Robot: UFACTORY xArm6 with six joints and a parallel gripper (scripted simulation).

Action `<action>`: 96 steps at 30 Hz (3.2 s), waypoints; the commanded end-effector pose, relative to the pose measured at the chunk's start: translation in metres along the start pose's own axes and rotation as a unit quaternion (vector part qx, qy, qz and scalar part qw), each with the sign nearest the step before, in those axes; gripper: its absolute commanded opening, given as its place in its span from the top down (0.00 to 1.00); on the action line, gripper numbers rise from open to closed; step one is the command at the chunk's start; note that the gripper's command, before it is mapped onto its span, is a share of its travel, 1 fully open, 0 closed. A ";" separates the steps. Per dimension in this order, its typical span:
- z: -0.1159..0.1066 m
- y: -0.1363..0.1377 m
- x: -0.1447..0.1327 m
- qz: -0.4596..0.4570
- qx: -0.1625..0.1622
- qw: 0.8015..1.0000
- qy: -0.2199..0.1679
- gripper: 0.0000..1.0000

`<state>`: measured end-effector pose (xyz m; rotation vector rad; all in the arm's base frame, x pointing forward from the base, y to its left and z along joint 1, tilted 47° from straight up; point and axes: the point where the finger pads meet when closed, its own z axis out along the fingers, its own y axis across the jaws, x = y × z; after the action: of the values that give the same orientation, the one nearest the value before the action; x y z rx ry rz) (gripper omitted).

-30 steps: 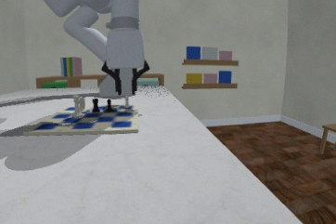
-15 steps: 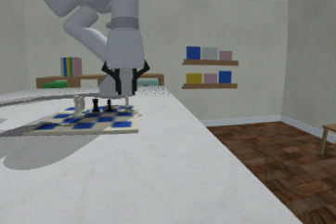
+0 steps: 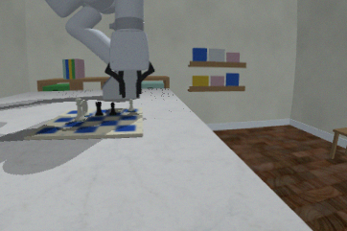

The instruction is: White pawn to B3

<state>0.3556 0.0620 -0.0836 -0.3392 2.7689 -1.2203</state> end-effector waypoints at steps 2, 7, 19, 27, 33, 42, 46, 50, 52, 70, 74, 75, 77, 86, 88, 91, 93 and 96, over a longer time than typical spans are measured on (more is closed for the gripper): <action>-0.001 0.000 -0.001 0.000 -0.001 1.000 -0.001 0.66; -0.001 0.000 -0.001 0.000 -0.001 1.000 -0.001 0.66; 0.008 0.000 -0.001 0.000 -0.001 1.000 -0.001 0.66; 0.021 0.000 -0.001 0.000 -0.001 1.000 -0.001 0.66; 0.030 0.000 -0.001 0.000 -0.001 1.000 -0.001 0.66; 0.032 0.000 -0.001 0.000 -0.001 1.000 -0.001 0.66; 0.032 0.000 -0.001 0.000 -0.001 1.000 -0.001 0.66; 0.032 0.000 -0.001 0.000 -0.001 1.000 -0.001 0.66; 0.032 0.000 -0.001 0.000 -0.001 1.000 -0.001 0.66; 0.032 0.000 -0.001 0.000 -0.001 1.000 -0.001 0.66; 0.032 0.000 -0.001 0.000 -0.001 1.000 -0.001 0.66; 0.032 0.000 -0.001 0.000 -0.001 1.000 -0.001 0.66; 0.032 0.000 -0.001 0.000 -0.001 1.000 -0.001 1.00; 0.032 0.000 -0.001 0.000 -0.001 1.000 -0.001 1.00; 0.032 0.000 -0.001 0.000 -0.001 1.000 -0.001 1.00; 0.032 0.000 -0.001 0.000 -0.001 1.000 -0.001 1.00; 0.032 0.000 -0.001 0.000 -0.001 1.000 -0.001 1.00; 0.032 0.000 -0.001 0.000 -0.001 1.000 -0.001 1.00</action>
<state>0.3625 0.0399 -0.1054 -0.3392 2.7678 -1.2158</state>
